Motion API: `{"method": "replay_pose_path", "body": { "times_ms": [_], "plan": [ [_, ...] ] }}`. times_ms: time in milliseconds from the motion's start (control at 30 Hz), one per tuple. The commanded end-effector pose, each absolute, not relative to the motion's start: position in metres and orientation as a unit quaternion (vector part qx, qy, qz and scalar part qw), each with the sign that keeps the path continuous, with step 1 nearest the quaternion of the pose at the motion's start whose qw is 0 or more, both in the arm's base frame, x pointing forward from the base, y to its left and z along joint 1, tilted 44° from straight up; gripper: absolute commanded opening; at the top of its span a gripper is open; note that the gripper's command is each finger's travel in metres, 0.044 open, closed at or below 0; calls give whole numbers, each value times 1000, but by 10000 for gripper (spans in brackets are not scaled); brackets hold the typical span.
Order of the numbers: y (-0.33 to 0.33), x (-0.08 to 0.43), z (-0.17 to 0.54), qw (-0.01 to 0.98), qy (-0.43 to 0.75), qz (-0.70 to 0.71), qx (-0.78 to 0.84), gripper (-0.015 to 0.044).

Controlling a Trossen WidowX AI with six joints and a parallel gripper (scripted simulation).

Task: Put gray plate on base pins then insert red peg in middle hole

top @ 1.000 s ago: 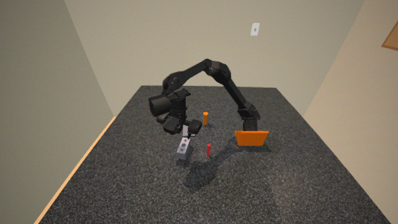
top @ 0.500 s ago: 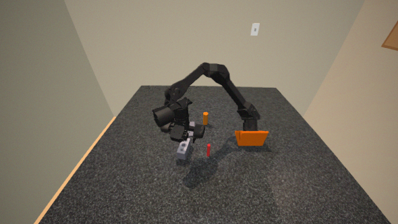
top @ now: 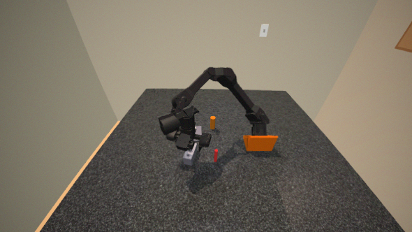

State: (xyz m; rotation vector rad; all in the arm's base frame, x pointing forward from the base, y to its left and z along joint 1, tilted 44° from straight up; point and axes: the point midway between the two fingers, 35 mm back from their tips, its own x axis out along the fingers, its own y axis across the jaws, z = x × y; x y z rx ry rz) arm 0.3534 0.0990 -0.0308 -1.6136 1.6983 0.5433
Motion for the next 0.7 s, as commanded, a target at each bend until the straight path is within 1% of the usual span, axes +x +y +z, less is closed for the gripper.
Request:
{"method": "replay_pose_path", "body": {
  "times_ms": [0,667],
  "plan": [
    [93,354,-37,356,660,210,-627,440],
    [70,355,-60,356,660,209,-627,440]
  ]
}}
